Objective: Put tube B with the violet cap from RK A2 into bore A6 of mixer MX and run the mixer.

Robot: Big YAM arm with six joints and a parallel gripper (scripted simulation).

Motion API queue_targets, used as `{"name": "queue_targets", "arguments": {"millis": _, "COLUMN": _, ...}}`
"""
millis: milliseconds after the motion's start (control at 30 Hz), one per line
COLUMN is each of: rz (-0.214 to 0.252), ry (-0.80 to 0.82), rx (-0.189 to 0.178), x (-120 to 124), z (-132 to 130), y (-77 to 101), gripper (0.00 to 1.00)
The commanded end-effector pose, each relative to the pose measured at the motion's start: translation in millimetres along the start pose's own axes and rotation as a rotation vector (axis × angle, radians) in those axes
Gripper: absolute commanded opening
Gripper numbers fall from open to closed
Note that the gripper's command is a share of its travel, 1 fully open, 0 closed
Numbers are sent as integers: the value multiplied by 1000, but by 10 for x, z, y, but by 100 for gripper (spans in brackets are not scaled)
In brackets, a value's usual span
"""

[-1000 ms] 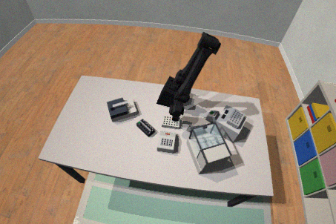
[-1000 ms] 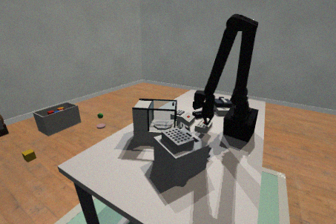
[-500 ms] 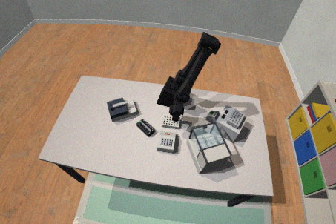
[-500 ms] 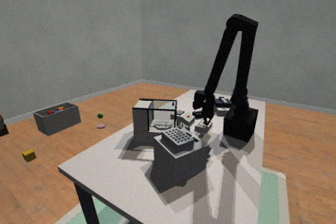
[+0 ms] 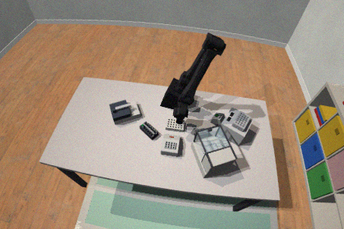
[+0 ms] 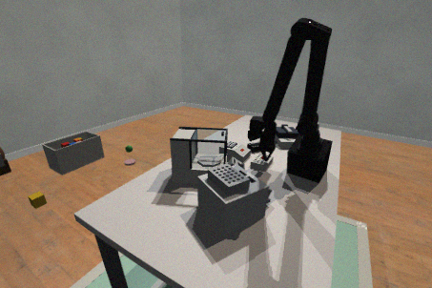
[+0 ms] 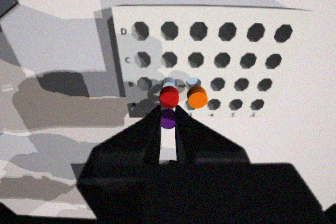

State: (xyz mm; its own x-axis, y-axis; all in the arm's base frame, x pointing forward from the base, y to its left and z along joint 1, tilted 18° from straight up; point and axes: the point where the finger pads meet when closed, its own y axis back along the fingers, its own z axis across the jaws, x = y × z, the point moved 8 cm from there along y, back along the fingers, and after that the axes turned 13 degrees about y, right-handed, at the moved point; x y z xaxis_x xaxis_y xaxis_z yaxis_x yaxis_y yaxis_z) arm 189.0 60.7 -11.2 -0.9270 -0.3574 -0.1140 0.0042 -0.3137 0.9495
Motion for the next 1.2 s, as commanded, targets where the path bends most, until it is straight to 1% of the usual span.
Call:
{"name": "queue_targets", "arguments": {"millis": 0, "rz": -4, "ry": 1, "rx": 3, "x": -2, "z": -37, "y": -22, "gripper": 9}}
{"name": "queue_targets", "arguments": {"millis": 633, "rz": -4, "ry": -1, "rx": 3, "x": 3, "z": -47, "y": -15, "gripper": 9}}
{"name": "queue_targets", "arguments": {"millis": 700, "rz": 7, "ry": -4, "rx": 1, "x": 17, "z": -39, "y": 7, "gripper": 9}}
{"name": "queue_targets", "arguments": {"millis": 767, "rz": -13, "ry": 2, "rx": 5, "x": -21, "z": -37, "y": 50, "gripper": 9}}
{"name": "queue_targets", "arguments": {"millis": 1167, "rz": -22, "ry": 5, "rx": 7, "x": -70, "z": -46, "y": 112, "gripper": 9}}
